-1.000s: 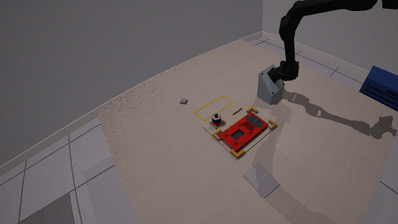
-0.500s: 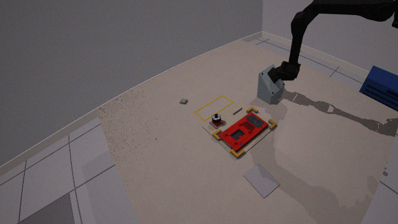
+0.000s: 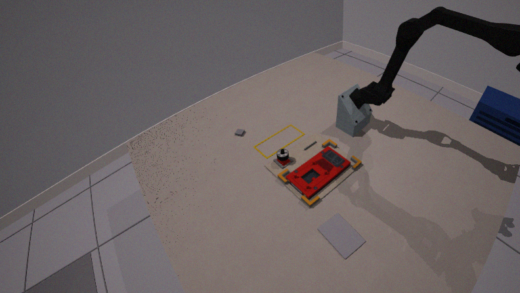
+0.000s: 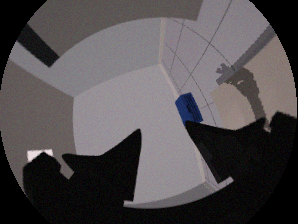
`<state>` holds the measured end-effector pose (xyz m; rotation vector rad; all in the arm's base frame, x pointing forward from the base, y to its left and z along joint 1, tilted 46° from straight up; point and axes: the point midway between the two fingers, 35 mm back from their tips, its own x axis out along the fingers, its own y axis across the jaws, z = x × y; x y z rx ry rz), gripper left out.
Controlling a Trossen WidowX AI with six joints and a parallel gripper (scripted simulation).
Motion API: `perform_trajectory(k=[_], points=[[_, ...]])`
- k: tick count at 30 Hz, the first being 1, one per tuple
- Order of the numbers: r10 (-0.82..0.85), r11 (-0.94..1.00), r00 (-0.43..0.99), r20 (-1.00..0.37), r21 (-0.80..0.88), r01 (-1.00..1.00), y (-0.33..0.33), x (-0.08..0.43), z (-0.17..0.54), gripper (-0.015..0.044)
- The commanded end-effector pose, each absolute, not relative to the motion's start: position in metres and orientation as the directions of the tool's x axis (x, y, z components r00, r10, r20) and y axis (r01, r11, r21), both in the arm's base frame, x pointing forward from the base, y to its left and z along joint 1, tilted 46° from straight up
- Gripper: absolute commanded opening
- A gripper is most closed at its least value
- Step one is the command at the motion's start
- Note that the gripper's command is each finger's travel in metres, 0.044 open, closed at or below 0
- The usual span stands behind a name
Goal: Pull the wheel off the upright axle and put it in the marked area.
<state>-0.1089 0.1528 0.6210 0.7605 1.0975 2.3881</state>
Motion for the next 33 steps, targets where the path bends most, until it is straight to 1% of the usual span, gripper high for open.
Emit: perform_trajectory(k=[1,8,16,24,33], points=[[0.653,-0.532,-0.708,0.268,0.827,-0.178,0.192,-0.090,0.606,0.0300],[0.786,-0.399,-0.585,0.199,0.887,-0.234,0.246,-0.047,0.582,0.0300],[0.895,-0.238,-0.432,0.109,0.937,-0.256,0.293,0.014,0.549,0.0300],[0.972,-0.082,-0.234,0.026,0.970,-0.230,0.314,0.083,0.515,0.0300],[0.992,0.100,-0.056,-0.109,0.984,-0.149,0.328,0.169,0.463,0.0300]])
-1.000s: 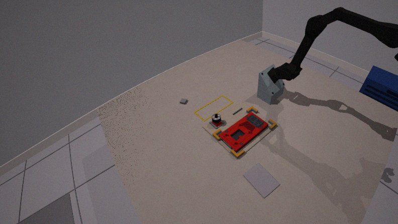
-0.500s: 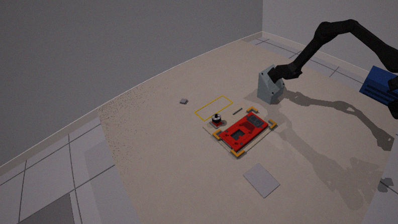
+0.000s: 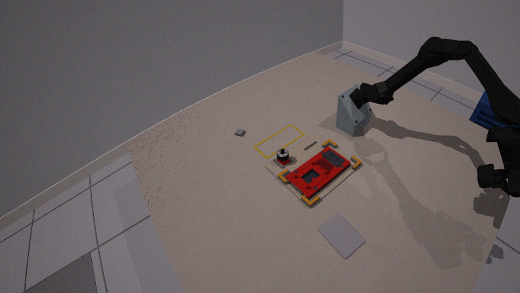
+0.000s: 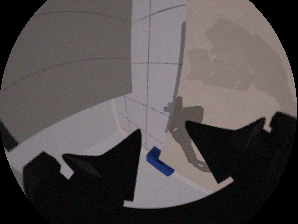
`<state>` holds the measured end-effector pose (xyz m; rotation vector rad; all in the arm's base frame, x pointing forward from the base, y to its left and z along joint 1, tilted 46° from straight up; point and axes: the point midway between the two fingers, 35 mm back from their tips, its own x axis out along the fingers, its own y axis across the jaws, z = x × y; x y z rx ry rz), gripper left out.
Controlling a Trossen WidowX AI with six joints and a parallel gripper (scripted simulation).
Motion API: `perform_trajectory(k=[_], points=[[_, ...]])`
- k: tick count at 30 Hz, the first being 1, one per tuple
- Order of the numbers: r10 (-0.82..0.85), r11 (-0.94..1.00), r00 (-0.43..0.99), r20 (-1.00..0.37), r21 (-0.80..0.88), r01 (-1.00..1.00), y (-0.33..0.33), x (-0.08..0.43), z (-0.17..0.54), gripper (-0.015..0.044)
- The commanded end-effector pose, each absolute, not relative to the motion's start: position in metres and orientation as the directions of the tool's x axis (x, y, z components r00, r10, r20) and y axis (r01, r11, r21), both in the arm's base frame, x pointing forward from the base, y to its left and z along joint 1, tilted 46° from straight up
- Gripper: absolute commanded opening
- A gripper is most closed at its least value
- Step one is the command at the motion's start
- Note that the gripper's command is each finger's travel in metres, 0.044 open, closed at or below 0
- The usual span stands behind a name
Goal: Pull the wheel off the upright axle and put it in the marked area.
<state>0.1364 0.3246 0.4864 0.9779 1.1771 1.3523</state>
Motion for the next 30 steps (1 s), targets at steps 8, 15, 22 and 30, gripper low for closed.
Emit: perform_trajectory(k=[8,15,22,30], points=[[0.967,0.243,0.086,-0.240,0.970,-0.026,0.316,0.244,0.407,0.0300],[0.918,0.337,0.180,-0.354,0.934,0.120,0.288,0.303,0.355,0.0300],[0.855,0.387,0.240,-0.460,0.874,0.295,0.247,0.352,0.301,0.0300],[0.777,0.390,0.280,-0.564,0.781,0.488,0.187,0.398,0.241,0.0300]])
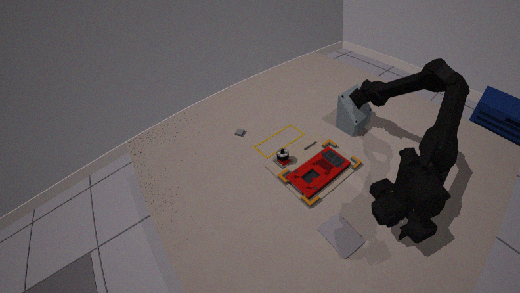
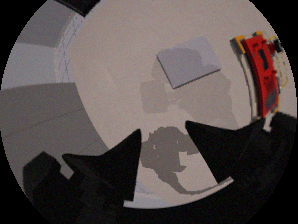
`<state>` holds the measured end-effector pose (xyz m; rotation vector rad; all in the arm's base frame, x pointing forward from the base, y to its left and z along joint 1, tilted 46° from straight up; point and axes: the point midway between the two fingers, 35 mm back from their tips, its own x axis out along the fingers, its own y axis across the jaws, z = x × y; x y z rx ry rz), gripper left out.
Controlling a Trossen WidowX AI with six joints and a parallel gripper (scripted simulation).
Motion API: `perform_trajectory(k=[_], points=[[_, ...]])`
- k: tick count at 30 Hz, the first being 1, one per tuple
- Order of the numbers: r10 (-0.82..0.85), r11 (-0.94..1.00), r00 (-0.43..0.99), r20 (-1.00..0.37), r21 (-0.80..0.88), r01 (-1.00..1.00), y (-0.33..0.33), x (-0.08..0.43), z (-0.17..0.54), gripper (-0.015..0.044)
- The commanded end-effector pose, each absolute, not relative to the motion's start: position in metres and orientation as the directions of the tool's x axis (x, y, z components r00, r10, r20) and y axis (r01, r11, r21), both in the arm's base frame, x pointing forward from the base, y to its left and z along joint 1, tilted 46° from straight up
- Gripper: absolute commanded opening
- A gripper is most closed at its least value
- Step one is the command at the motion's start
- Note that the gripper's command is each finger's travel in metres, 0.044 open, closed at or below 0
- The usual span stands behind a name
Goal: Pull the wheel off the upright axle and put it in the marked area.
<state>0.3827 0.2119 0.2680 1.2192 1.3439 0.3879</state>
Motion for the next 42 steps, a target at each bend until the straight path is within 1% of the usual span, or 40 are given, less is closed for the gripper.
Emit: perform_trajectory(k=[1,12,22,30,34,42], points=[[0.768,0.386,0.282,-0.575,0.767,0.512,0.179,0.402,0.234,0.0300],[0.681,0.281,0.259,-0.685,0.572,0.771,0.082,0.430,0.149,0.0300],[0.650,0.101,0.196,-0.734,0.339,0.935,-0.009,0.419,0.075,0.0300],[0.674,-0.067,0.138,-0.726,0.126,0.990,-0.078,0.384,0.018,0.0300],[0.701,-0.148,0.120,-0.703,0.020,0.989,-0.102,0.365,-0.003,0.0300],[0.707,-0.164,0.117,-0.698,-0.001,0.986,-0.107,0.354,-0.009,0.0300]])
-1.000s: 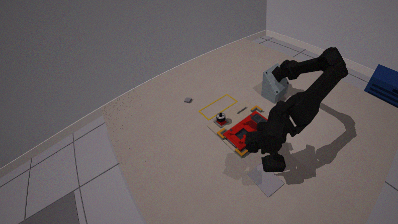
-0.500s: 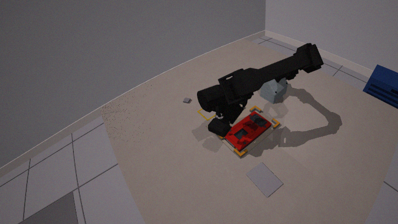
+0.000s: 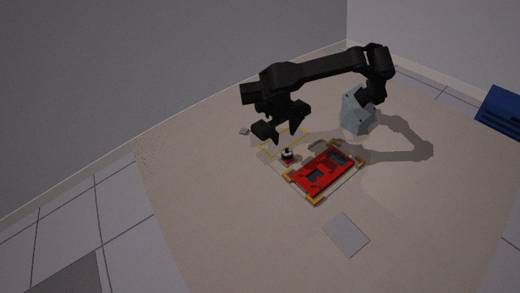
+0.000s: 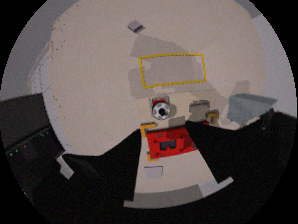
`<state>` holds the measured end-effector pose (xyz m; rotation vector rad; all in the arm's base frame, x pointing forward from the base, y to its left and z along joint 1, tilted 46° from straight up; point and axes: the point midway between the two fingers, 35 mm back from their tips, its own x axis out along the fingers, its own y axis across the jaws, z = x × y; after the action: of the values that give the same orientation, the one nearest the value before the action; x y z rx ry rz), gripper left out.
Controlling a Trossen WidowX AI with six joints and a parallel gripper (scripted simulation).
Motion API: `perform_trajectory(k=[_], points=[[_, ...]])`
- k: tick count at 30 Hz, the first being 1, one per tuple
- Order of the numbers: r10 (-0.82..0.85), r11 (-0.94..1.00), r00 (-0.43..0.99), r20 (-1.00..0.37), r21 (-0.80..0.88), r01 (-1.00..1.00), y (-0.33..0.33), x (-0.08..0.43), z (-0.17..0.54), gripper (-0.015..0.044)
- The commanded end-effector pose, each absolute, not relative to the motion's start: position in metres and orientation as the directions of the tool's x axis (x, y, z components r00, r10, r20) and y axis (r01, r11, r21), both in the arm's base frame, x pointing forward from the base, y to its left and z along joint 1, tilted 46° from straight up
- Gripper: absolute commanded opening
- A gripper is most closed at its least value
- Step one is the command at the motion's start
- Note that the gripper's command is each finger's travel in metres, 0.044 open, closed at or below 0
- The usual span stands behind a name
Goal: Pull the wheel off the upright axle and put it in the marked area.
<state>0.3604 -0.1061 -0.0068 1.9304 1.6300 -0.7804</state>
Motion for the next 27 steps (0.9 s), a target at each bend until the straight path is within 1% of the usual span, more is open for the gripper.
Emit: perform_trajectory(k=[1,10,21,26,27], points=[[0.707,-0.164,0.117,-0.698,-0.001,0.986,-0.107,0.352,-0.010,0.0300],[0.706,-0.164,0.117,-0.698,-0.001,0.986,-0.103,0.352,-0.015,0.0300],[0.708,-0.164,0.117,-0.696,-0.001,0.986,-0.056,0.361,-0.059,0.0300],[0.709,-0.164,0.117,-0.696,-0.001,0.986,-0.053,0.361,-0.061,0.0300],[0.706,-0.154,0.111,-0.699,0.002,0.988,-0.055,0.362,-0.058,0.0274]])
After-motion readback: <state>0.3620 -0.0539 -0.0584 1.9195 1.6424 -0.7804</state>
